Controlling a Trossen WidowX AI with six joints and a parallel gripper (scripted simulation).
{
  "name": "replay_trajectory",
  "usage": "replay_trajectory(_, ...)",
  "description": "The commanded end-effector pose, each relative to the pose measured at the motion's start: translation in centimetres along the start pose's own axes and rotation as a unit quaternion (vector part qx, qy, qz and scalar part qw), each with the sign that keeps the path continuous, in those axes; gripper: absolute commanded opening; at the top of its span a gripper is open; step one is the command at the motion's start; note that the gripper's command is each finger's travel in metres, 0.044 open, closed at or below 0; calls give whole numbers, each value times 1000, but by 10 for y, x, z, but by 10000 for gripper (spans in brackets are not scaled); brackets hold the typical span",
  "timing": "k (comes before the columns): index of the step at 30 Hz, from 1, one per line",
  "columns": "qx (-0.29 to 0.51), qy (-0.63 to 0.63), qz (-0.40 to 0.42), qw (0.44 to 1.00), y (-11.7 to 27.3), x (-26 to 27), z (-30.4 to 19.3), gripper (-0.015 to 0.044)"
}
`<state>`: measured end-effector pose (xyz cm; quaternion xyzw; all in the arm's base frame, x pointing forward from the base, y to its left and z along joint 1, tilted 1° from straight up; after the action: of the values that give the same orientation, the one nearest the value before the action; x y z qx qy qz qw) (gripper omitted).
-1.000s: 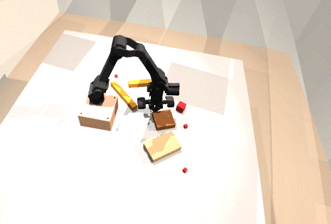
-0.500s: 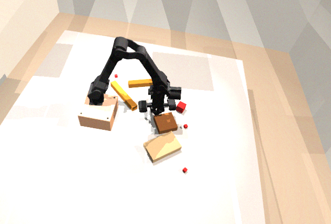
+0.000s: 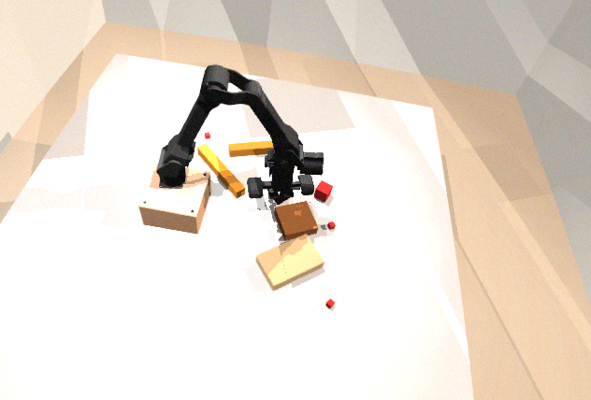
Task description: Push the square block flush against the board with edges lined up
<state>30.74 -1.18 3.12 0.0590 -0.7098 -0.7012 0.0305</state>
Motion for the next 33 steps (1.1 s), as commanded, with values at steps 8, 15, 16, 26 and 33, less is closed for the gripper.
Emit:
replay_trajectory(8, 1, -3, 0, 1000, 0, 0, 18, 0)
replay_trajectory(15, 1, -3, 0, 1000, 0, 0, 29, 0)
replay_trajectory(16, 1, -3, 0, 1000, 0, 0, 31, 0)
replay_trajectory(26, 1, -3, 0, 1000, 55, -1, 31, 0)
replay_trajectory(33, 1, -45, 0, 999, 56, -8, 29, 0)
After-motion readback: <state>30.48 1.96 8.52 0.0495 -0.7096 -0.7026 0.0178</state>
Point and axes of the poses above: the point midway between the two fingers, 35 mm back from their tips, its own y axis back along the fingers, its own x axis across the jaws, z = x × y, the point moved 7 cm from there along y, back along the fingers, and after that the axes turned 1 degree about y, right-handed, at the moved point
